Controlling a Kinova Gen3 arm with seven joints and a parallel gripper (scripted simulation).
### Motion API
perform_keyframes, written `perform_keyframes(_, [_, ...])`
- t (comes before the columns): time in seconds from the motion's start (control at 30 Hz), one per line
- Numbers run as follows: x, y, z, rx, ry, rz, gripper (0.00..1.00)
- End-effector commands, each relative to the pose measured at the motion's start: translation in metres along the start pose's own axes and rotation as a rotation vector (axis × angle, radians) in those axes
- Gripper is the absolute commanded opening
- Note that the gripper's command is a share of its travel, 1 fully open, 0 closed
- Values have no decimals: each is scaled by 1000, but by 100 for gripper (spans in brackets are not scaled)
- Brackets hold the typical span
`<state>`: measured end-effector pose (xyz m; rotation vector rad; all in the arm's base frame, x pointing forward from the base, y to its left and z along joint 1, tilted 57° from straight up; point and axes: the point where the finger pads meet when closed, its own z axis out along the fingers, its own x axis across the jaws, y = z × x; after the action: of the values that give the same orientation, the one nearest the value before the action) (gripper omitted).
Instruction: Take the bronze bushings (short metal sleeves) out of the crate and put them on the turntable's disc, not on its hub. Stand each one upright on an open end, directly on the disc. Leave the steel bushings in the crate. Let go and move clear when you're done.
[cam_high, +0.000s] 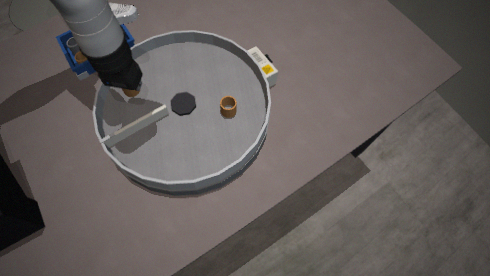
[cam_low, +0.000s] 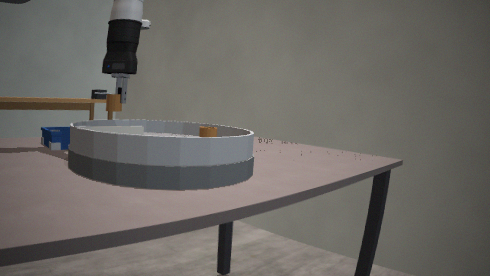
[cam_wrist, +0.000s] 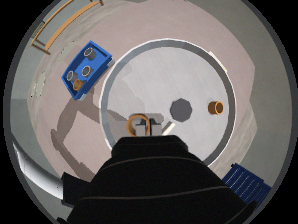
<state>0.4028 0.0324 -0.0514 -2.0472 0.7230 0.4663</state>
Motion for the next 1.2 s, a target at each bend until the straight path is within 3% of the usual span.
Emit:
perform_keyframes(0.0, [-3, 2, 3, -2, -3, -6, 0])
perform_keyframes(0.17, [-3, 3, 21, -2, -2, -6, 0])
perform_keyframes(1.17, [-3, 3, 22, -2, -2, -6, 0])
